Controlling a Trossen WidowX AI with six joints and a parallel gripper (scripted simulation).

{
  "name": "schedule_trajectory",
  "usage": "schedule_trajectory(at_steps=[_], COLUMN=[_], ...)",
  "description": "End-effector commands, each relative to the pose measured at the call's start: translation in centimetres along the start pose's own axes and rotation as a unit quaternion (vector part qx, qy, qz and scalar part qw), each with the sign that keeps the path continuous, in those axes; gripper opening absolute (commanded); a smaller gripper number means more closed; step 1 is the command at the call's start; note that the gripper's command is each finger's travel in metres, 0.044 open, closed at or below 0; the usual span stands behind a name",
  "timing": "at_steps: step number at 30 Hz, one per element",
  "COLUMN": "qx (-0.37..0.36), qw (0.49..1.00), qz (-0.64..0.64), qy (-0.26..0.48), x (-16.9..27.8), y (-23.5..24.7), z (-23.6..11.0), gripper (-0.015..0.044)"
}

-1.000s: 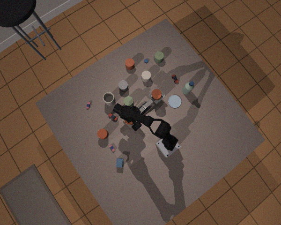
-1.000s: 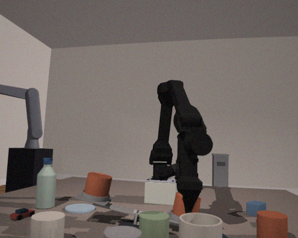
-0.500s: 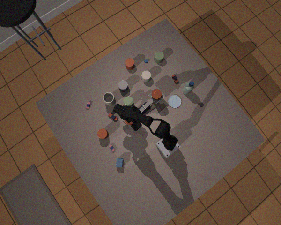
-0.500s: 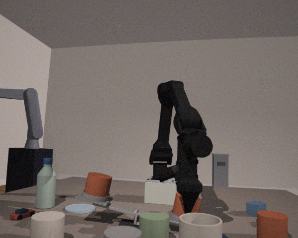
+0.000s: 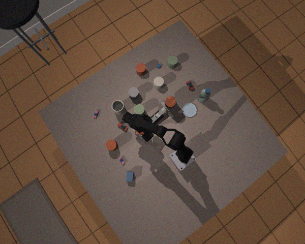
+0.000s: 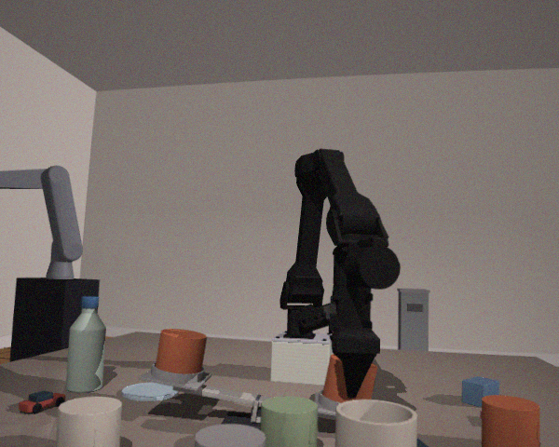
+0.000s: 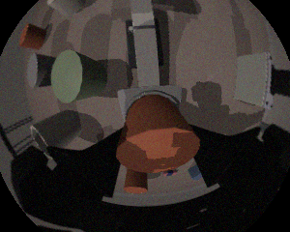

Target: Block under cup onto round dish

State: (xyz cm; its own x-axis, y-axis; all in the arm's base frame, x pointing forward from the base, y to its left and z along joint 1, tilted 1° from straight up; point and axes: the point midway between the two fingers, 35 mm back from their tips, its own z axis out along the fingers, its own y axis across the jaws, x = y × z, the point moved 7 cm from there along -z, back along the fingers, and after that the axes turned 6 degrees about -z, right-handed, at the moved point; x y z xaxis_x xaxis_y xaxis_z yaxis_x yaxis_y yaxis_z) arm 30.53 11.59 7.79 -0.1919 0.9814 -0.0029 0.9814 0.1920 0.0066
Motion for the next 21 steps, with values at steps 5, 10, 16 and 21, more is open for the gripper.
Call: schedule_trajectory(at_steps=[5,10,16,21], qx=[-0.006,-0.006,-0.006,-0.006], qw=[1.0,1.0,1.0,1.0], qz=[0.001,0.001,0.001,0.001], qy=[0.0,0.0,0.0,0.0], x=[0.0,0.1,0.1,0.1], y=[0.3,0.4,0.5,0.5], z=[-1.4,-2.0,-2.7,-3.4], gripper=[0.0,0.0,0.0,0.0])
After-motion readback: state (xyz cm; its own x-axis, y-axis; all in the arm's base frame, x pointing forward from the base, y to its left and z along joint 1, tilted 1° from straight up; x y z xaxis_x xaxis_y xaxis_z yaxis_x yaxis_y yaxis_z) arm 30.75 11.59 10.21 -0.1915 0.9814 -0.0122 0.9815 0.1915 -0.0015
